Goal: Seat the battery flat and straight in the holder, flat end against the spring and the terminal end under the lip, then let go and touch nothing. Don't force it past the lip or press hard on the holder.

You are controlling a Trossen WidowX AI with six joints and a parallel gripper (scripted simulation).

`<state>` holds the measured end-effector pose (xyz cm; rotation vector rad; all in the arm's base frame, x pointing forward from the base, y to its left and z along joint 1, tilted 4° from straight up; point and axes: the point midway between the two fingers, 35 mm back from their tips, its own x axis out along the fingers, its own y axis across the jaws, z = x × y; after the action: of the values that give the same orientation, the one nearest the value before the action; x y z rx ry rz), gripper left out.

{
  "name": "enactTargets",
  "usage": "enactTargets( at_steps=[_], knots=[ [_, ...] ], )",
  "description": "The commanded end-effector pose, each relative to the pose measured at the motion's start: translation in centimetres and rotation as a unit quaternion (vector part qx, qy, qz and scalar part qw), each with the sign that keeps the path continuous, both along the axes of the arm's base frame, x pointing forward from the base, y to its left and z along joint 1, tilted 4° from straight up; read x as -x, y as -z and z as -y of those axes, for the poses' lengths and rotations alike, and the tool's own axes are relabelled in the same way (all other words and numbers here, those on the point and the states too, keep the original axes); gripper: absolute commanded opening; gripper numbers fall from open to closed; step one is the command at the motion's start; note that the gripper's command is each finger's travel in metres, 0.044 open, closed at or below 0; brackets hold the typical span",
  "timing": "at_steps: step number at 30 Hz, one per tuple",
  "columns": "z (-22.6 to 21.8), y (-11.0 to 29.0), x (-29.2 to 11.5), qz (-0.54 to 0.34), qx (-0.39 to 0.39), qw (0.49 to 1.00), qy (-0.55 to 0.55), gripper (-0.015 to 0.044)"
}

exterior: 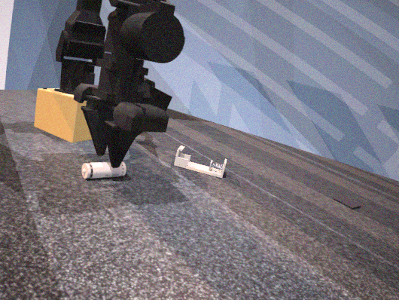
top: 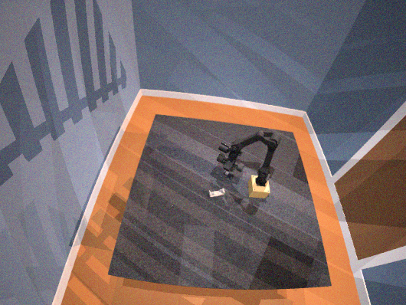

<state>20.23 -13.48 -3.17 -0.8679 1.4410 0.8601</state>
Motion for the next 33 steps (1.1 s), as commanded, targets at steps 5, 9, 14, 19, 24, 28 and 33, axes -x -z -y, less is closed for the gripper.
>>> enactTargets(
  at_steps=[5, 9, 14, 19, 24, 28, 33],
  knots=[
    [-0.1, 1.6, 0.4, -0.007, -0.002, 1.000, -0.002, 0.0235],
    [-0.1, 2.3, 0.5, -0.007, -0.002, 1.000, -0.002, 0.0235],
    [-0.2, 2.5, 0.6, -0.007, -0.002, 1.000, -0.002, 0.0183],
    [-0.2, 2.5, 0.6, -0.007, -0.002, 1.000, -0.002, 0.0110],
    [-0.2, 2.5, 0.6, -0.007, -0.002, 1.000, -0.002, 0.0077],
    [-0.2, 2.5, 0.6, -0.007, -0.002, 1.000, -0.002, 0.0073],
    [-0.1, 0.0, 0.3, -0.007, -0.002, 1.000, -0.002, 0.0073]
  ],
)
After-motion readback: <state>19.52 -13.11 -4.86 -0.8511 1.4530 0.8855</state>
